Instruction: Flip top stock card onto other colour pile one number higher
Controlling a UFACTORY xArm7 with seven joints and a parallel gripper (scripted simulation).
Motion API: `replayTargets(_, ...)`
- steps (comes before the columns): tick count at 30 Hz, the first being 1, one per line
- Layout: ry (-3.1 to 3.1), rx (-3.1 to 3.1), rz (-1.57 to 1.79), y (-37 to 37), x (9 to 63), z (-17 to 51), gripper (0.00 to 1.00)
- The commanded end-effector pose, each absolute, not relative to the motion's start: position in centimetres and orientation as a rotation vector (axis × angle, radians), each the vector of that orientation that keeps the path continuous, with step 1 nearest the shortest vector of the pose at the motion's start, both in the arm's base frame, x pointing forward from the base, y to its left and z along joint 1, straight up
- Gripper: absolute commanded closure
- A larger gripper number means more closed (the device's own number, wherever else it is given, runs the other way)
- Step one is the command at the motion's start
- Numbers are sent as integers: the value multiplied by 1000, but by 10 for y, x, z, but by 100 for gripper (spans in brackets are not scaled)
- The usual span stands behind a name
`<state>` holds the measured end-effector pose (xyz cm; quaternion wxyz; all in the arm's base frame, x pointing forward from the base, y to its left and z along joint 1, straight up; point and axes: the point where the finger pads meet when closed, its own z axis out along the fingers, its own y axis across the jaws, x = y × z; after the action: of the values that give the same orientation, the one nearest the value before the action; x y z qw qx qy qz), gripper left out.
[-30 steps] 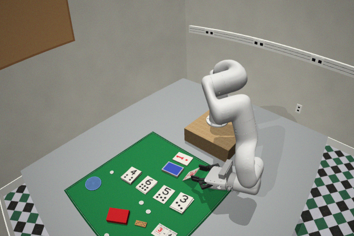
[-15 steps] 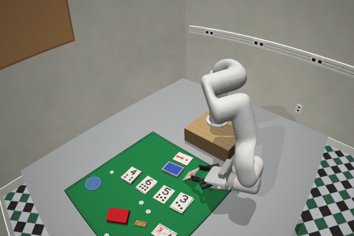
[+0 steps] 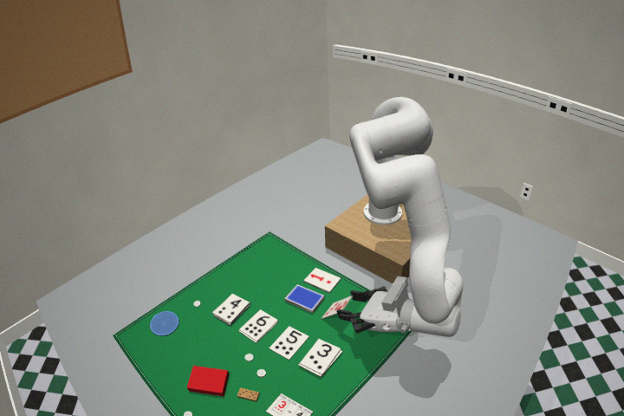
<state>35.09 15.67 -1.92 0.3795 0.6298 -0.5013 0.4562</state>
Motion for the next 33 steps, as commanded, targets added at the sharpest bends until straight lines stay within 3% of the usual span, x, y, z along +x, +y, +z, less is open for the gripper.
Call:
replayTargets(1, -1309, 1640, 1141, 158, 352, -18, 26)
replayTargets(33, -1584, 1984, 789, 162, 351, -20, 26)
